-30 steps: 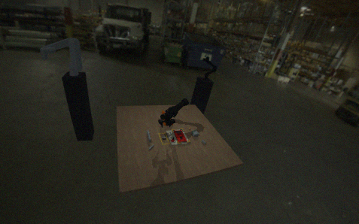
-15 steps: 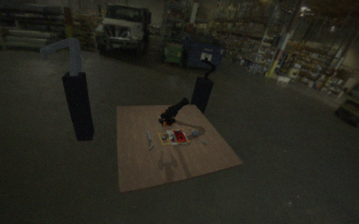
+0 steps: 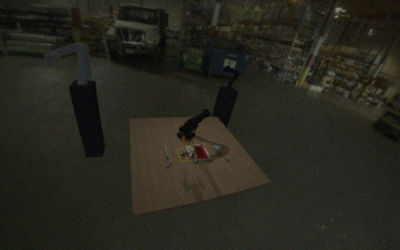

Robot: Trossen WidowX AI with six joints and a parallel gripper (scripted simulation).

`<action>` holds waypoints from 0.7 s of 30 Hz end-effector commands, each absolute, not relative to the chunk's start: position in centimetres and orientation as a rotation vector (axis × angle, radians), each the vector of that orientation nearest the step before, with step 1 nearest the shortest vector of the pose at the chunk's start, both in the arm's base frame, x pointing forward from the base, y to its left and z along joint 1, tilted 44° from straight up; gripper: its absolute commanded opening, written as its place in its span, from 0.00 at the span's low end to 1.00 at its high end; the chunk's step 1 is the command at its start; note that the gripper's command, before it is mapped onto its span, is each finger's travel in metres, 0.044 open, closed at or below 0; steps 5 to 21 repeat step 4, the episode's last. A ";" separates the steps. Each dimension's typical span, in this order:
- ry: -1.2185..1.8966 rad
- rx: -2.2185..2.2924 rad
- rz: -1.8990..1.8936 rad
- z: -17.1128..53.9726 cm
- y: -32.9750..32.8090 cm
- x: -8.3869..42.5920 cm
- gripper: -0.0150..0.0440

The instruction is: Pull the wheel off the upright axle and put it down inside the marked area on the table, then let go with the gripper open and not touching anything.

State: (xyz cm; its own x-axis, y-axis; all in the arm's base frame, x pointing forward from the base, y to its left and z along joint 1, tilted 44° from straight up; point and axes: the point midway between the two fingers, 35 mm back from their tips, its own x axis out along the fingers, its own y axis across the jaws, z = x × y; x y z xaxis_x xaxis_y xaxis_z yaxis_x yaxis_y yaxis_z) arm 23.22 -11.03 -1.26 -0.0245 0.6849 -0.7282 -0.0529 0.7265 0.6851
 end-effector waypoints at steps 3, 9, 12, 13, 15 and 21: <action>1.496 0.538 0.643 -1.3 -11.0 23.1 1.00; 1.496 0.538 0.643 -1.3 -11.0 23.1 1.00; 1.496 0.538 0.643 -1.3 -11.0 23.1 1.00; 1.496 0.538 0.643 -1.3 -11.0 23.1 1.00; 1.496 0.538 0.643 -1.3 -11.0 23.1 1.00; 1.496 0.538 0.643 -1.3 -11.0 23.1 1.00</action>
